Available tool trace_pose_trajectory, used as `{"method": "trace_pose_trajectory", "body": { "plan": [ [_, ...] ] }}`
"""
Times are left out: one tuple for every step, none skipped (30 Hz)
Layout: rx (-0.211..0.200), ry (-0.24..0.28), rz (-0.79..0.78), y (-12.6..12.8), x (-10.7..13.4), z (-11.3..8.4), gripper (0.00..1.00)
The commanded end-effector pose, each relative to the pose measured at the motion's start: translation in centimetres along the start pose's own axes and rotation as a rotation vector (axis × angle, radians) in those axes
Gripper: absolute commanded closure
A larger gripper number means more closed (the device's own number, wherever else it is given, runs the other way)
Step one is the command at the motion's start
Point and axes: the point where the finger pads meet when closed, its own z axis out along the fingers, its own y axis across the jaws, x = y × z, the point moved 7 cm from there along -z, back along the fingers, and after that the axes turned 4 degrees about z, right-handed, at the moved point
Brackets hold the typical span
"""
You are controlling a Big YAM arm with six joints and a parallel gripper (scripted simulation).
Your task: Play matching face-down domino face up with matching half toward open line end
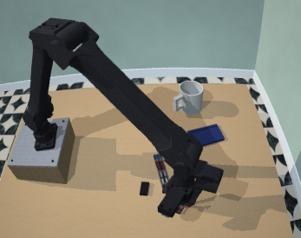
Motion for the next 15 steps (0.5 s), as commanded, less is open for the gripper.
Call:
{"method": "trace_pose_trajectory", "body": {
  "plan": [
    [-0.002,0.003,0.001,0.42,-0.43,0.7,0.57],
    [-0.002,0.003,0.001,0.42,-0.43,0.7,0.57],
    [-0.002,0.003,0.001,0.42,-0.43,0.7,0.57],
    [-0.002,0.003,0.001,0.42,-0.43,0.7,0.57],
    [-0.002,0.003,0.001,0.42,-0.43,0.7,0.57],
    [-0.002,0.003,0.001,0.42,-0.43,0.7,0.57],
    [-0.009,0.002,0.0,0.27,-0.01,-0.28,0.57],
    [-0.008,0.002,0.0,0.28,-0.06,-0.15,0.57],
    [-0.007,0.002,0.001,0.29,-0.1,-0.03,0.57],
    [-0.005,0.002,0.001,0.3,-0.15,0.09,0.57],
    [-0.004,0.002,0.001,0.3,-0.2,0.21,0.57],
    [-0.003,0.002,0.001,0.31,-0.25,0.33,0.57],
    [-0.002,0.002,0.001,0.32,-0.3,0.45,0.57],
    [-0.001,0.002,0.001,0.33,-0.34,0.58,0.57],
    [0.0,0.002,0.002,0.34,-0.39,0.7,0.57]
  ]
}}
